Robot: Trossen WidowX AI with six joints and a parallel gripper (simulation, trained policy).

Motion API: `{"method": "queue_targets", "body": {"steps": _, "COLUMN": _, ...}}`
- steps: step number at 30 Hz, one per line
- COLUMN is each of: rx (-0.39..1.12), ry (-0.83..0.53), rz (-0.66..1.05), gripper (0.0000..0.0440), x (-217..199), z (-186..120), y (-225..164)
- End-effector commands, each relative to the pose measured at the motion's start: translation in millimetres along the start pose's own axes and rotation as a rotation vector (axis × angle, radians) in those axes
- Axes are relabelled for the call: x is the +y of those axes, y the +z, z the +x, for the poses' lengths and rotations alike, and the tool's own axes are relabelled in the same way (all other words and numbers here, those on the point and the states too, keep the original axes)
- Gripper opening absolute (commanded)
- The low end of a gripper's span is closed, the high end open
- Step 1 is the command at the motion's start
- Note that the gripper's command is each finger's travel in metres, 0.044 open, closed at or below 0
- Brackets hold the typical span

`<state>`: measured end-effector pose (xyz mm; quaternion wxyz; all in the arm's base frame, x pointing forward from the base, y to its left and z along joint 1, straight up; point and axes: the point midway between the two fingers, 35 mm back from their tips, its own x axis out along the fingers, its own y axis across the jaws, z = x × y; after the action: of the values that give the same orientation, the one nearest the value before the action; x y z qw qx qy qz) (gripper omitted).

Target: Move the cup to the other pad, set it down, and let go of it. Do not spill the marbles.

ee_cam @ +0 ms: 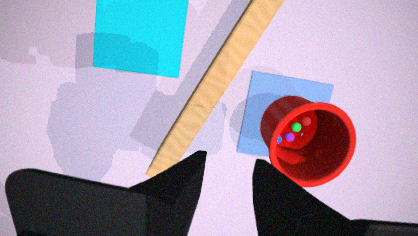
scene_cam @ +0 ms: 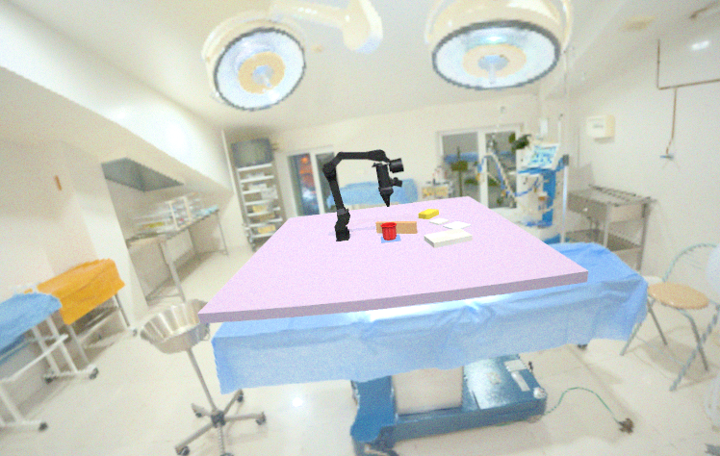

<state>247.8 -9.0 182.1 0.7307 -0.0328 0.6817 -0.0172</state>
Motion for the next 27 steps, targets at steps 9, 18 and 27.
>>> {"method": "queue_targets", "body": {"steps": 9, "rx": 0.088, "ry": -0.017, "rz": -0.021, "gripper": 0.0133, "x": -16.0, "z": 25.0, "y": -5.4}}
{"method": "queue_targets", "body": {"steps": 18, "rx": 0.133, "ry": -0.019, "rz": -0.045, "gripper": 0.0152, "x": -27.0, "z": 47.3, "y": -10.4}}
{"method": "queue_targets", "body": {"steps": 27, "rx": 0.167, "ry": -0.012, "rz": -0.086, "gripper": 0.0167, "x": -36.3, "z": 70.7, "y": -15.8}}
